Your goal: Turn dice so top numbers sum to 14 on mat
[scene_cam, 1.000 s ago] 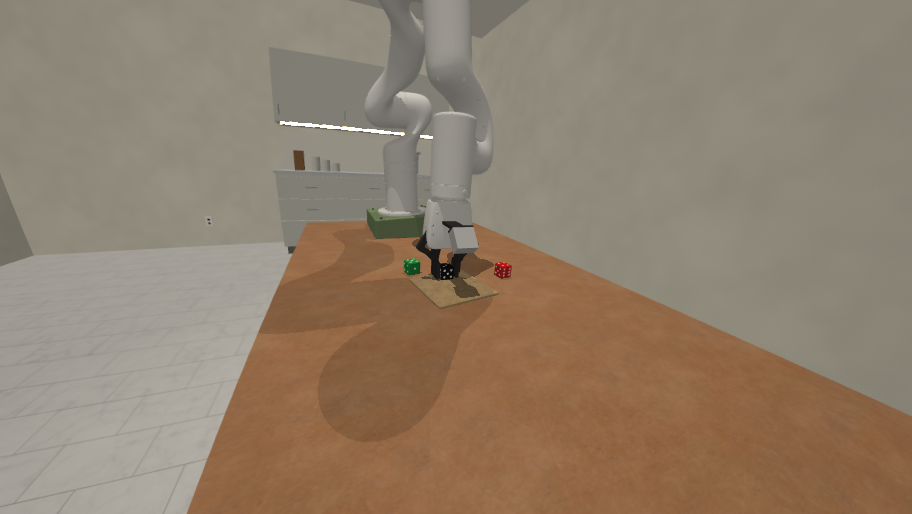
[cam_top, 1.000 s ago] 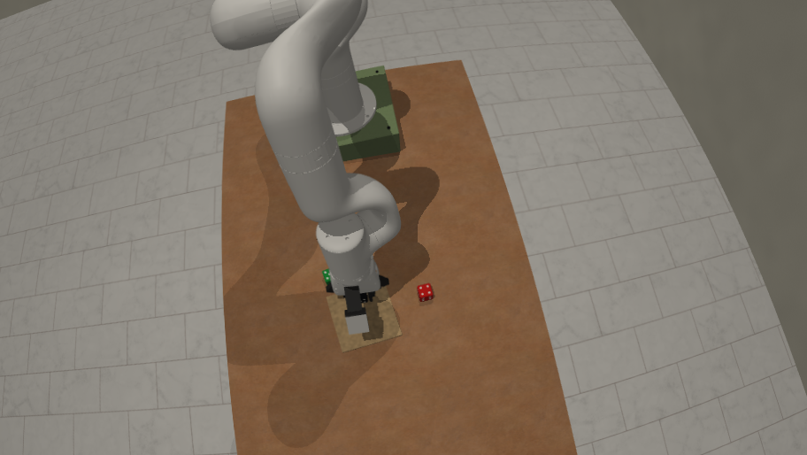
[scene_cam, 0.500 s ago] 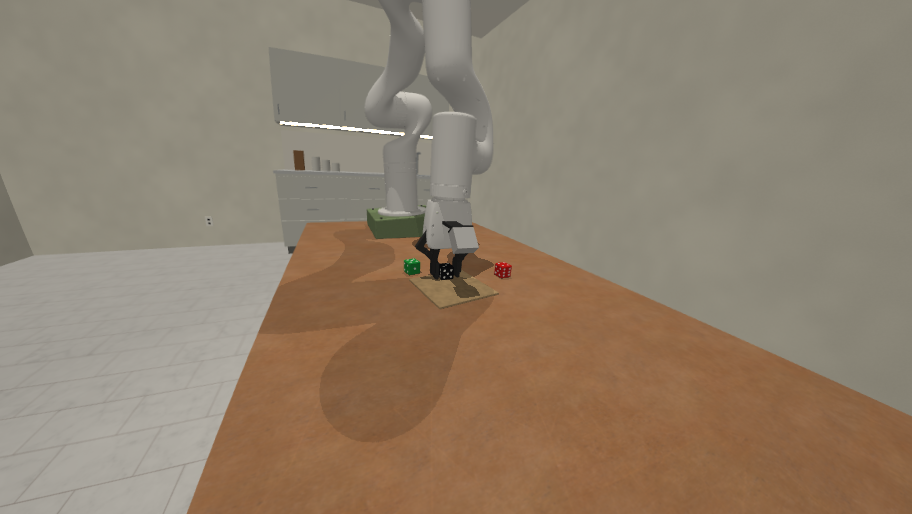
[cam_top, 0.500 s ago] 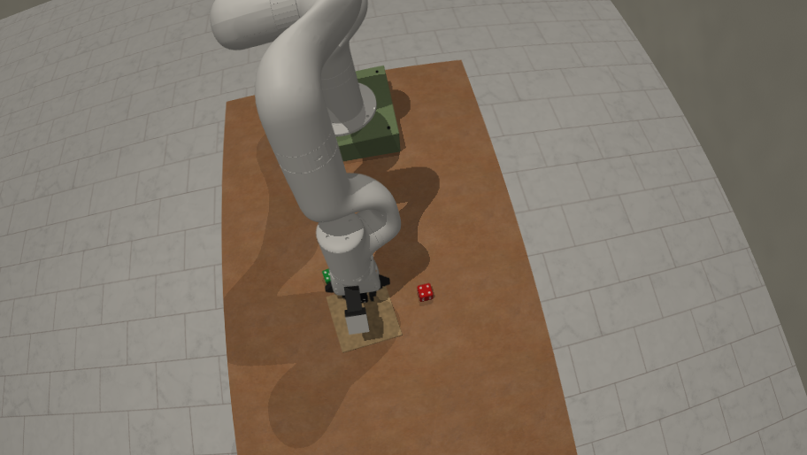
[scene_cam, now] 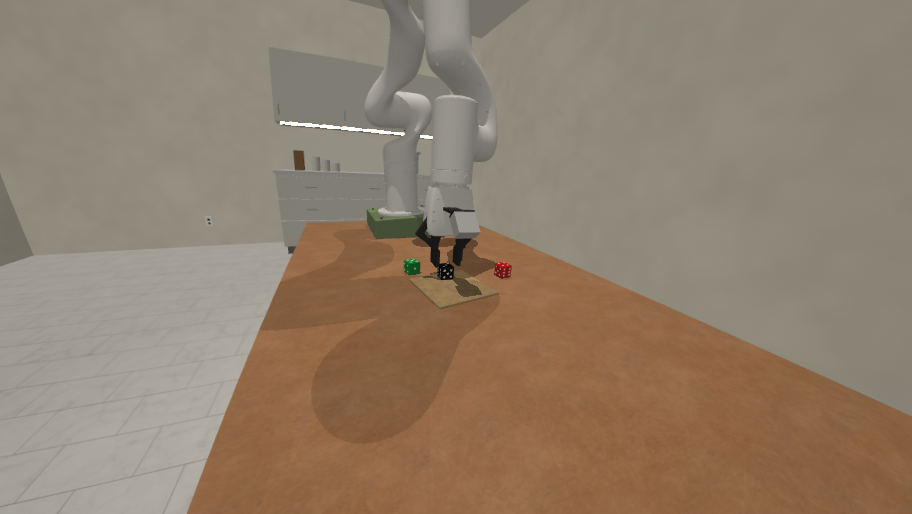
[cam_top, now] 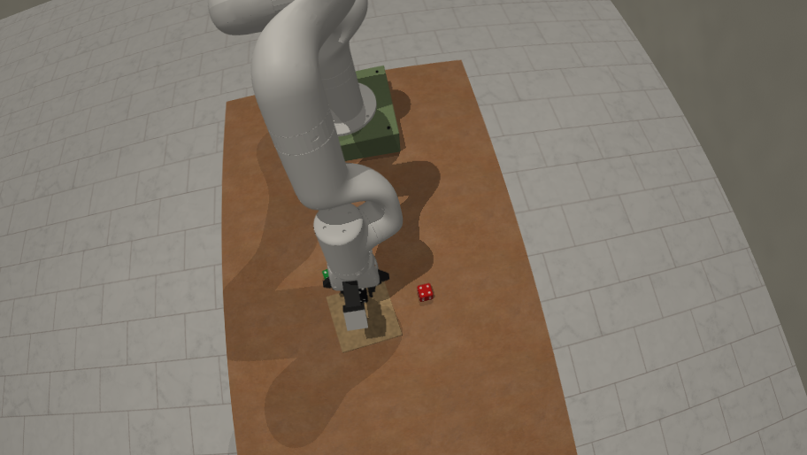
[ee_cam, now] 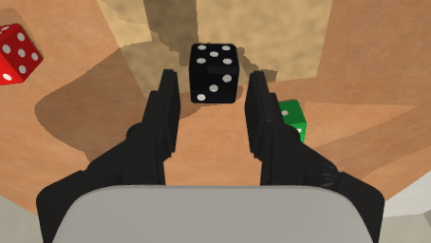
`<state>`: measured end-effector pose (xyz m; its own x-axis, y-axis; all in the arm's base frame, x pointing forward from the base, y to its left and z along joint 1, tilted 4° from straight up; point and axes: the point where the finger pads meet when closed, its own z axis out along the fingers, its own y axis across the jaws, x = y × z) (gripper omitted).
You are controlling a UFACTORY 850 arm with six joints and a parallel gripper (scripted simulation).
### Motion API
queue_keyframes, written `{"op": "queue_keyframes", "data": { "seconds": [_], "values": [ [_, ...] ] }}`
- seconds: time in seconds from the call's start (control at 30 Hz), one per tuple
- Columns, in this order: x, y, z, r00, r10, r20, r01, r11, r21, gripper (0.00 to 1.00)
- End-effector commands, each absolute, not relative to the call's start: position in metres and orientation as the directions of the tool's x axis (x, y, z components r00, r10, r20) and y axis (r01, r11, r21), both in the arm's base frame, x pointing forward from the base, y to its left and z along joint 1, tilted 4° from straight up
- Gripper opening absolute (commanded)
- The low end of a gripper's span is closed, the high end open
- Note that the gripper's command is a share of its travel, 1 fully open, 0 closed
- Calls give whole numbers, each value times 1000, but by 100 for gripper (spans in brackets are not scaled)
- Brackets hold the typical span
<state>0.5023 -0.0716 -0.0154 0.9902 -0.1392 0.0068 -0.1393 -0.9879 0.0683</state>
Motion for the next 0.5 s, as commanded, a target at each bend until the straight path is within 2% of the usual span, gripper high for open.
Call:
{"op": "queue_keyframes", "data": {
  "seconds": [0.0, 0.23, 0.47],
  "values": [
    [503, -71, 3, 990, -139, 6, -139, -988, 66, 47],
    [503, -68, 40, 990, -139, 6, -139, -988, 66, 47],
    [503, -68, 47, 990, -139, 6, -139, -988, 66, 47]
  ]
}}
